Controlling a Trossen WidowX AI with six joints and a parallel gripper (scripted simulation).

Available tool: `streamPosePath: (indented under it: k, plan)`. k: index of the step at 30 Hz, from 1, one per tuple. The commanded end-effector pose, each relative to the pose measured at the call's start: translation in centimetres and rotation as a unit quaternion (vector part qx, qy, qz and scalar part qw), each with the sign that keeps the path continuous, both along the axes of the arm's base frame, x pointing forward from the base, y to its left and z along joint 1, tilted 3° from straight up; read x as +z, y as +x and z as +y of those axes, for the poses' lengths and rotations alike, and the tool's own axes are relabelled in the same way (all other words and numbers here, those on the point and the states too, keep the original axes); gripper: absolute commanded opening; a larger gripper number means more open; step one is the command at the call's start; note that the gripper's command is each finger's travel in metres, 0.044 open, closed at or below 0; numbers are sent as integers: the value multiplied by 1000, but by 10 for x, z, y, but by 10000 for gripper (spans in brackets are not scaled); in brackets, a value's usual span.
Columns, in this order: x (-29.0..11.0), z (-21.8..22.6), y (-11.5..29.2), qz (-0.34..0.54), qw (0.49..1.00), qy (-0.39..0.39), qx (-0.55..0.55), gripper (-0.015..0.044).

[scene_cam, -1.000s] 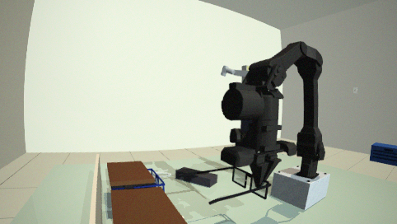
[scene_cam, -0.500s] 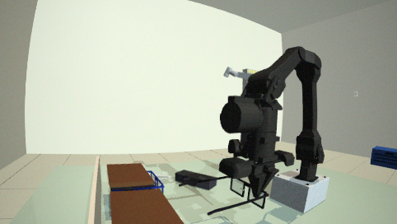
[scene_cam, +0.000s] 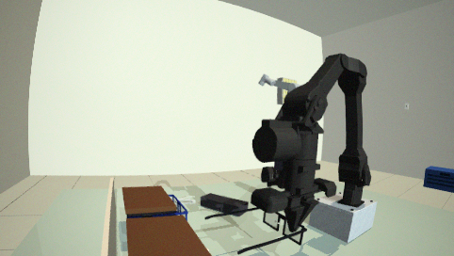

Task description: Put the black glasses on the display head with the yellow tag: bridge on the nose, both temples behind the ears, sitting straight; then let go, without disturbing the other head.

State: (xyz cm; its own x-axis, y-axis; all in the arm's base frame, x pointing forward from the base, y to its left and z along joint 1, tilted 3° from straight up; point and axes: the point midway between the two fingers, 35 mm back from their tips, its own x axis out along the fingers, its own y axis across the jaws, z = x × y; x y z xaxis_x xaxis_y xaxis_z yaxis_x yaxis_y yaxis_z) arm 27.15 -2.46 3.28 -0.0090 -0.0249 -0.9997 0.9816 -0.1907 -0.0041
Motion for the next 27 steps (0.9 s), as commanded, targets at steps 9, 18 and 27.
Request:
streamPosePath:
  k: [9,18,27]
  plan:
    - [-14,-2,-1,2,1000,-3,-3,0]
    - [-17,-3,2,1,1000,-3,-3,0]
    - [-18,-6,13,-3,1000,-4,-3,0]
